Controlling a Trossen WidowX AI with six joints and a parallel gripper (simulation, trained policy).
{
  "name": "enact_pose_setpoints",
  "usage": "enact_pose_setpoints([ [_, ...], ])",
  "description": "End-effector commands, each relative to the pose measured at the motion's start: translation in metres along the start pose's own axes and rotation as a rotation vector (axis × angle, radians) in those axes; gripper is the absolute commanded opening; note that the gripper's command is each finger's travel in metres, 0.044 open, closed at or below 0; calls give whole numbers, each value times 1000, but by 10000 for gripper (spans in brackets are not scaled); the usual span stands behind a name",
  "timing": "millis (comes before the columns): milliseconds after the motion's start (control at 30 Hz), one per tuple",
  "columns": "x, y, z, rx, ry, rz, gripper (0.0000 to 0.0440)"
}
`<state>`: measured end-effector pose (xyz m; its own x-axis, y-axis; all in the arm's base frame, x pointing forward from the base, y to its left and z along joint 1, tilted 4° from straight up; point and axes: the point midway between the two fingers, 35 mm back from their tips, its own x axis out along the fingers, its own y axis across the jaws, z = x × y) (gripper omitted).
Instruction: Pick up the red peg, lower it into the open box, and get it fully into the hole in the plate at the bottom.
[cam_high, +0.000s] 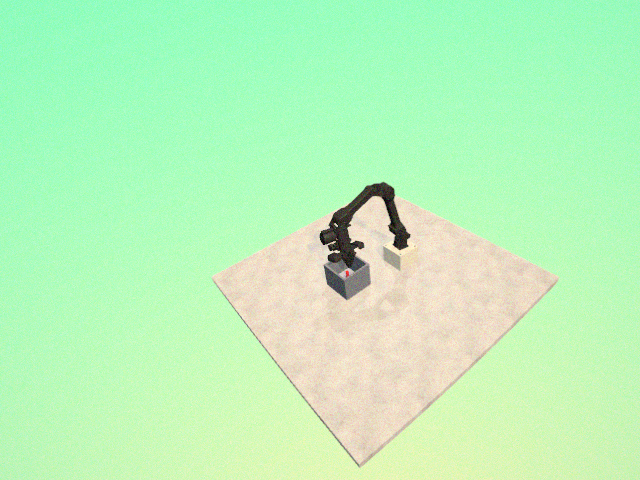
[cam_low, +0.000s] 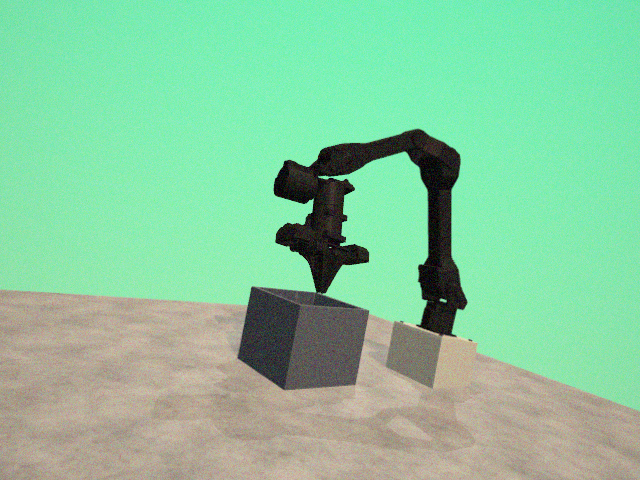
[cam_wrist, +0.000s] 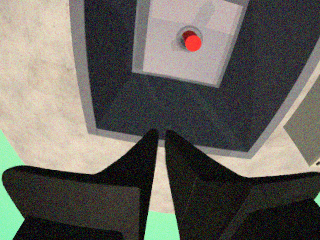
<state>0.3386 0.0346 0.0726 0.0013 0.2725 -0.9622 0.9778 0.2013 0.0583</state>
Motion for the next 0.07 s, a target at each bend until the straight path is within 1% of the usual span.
enact_pose_setpoints([
  [0,-22,6,-4,1,36,44,19],
  [33,-27,7,-5,-1,44,56,20],
])
